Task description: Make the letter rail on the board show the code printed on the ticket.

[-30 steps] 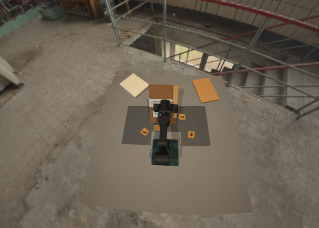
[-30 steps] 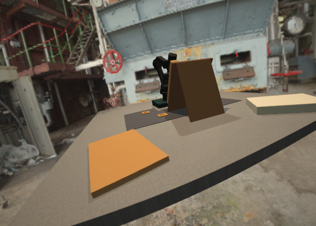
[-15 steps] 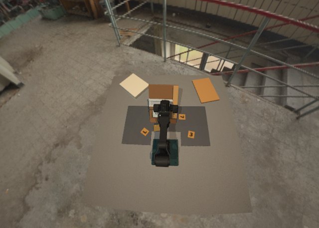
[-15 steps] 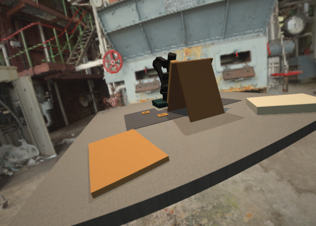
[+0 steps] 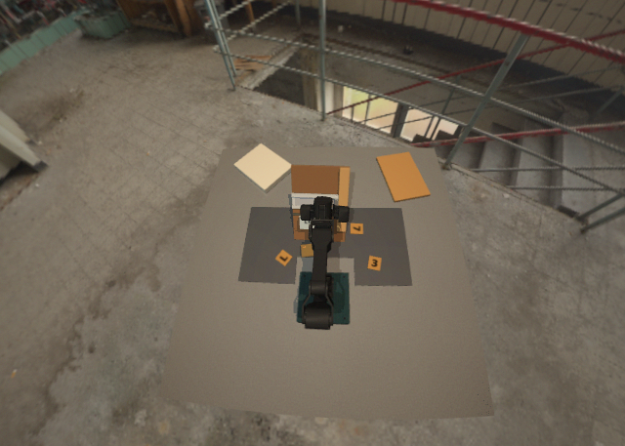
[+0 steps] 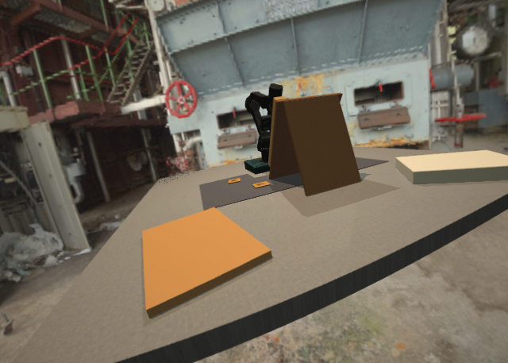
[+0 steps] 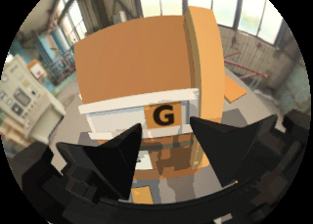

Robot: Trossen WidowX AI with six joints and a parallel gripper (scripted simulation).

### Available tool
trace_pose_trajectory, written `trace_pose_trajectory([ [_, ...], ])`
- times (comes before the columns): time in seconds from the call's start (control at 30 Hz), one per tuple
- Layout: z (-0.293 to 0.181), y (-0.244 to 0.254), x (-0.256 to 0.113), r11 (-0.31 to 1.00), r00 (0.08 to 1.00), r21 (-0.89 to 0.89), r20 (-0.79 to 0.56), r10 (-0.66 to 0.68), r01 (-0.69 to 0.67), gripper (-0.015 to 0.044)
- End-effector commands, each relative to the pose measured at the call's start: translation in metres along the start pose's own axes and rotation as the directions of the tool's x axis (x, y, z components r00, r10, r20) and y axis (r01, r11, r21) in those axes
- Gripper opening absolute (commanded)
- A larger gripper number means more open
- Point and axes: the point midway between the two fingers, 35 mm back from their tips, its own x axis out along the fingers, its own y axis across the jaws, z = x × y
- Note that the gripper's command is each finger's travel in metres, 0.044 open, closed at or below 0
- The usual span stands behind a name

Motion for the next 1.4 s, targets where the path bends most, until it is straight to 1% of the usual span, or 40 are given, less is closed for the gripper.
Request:
trace_pose_trajectory([
  [0.0,0.000,0.000,-0.003,1.000,1.000,-0.002,0.001,0.000,0.000,0.0295],
  [0.93,0.000,0.000,-0.017,1.000,1.000,-0.002,0.000,0.000,0.000,0.0295],
  [1.3,0.000,0.001,-0.014,1.000,1.000,-0.001,-0.001,0.002,-0.002,0.0006],
  [1.37,0.000,0.001,-0.014,1.000,1.000,-0.001,-0.001,0.002,-0.002,0.0000],
])
